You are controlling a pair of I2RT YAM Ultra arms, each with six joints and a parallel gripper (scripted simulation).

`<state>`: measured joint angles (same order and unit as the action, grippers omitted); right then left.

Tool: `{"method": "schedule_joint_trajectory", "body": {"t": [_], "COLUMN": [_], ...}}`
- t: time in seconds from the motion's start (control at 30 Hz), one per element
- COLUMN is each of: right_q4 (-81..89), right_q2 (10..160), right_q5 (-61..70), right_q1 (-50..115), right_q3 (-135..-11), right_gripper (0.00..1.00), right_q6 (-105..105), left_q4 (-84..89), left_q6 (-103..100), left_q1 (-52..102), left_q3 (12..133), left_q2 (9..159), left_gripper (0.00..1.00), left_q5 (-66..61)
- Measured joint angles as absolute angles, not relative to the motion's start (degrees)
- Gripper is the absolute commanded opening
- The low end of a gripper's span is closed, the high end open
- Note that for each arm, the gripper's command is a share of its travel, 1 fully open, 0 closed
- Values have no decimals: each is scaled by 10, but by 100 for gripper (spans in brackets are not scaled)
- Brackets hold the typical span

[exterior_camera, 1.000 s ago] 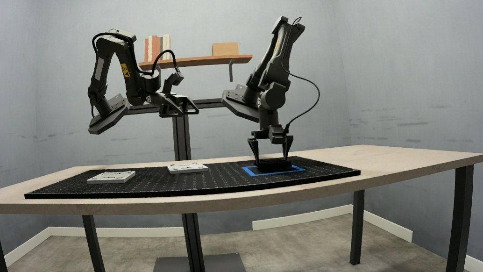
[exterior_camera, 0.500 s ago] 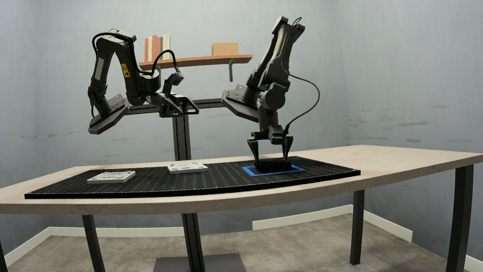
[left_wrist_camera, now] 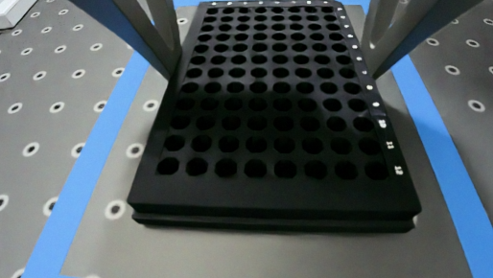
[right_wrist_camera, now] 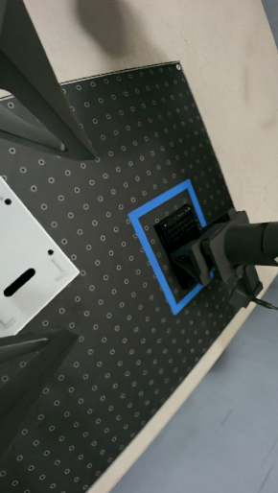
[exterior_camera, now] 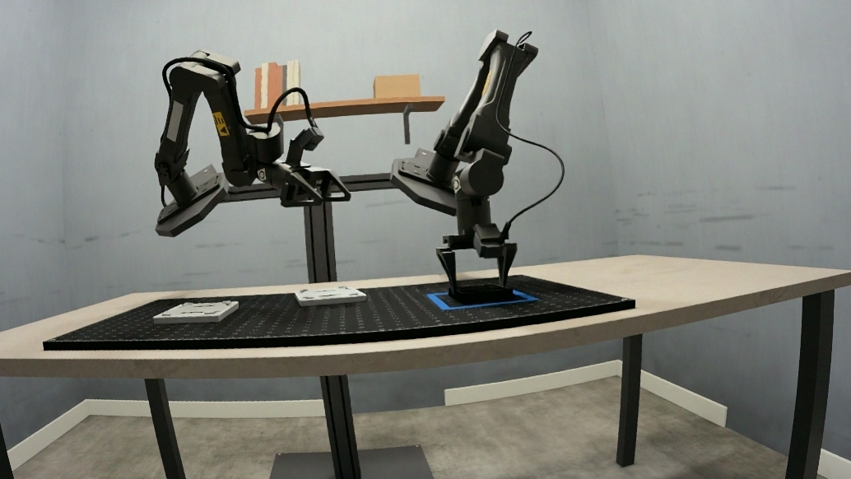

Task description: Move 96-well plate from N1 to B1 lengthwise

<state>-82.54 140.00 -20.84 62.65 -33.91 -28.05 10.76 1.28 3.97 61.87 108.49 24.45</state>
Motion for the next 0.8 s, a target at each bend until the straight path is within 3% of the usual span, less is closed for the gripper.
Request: {"method": "schedule_joint_trajectory", "body": {"t": [0.13,0.2,0.8], "right_q4": [-825,-825,-825], "right_q2": [1400,1400,1400], "right_q5": [-208,-208,-208], "right_q1": [627,627,627], "right_q3": [-339,-339,-339], "right_gripper": [100,100,100], "right_q6": [-281,-281,-281], "left_q4": [108,108,126], "left_q6": [13,13,6], "left_q1": [40,40,46], "left_q3": [618,618,594], "left_q2": [1085,1085,1048], "left_gripper": [79,100,100], "left_q5": [244,244,251]}}
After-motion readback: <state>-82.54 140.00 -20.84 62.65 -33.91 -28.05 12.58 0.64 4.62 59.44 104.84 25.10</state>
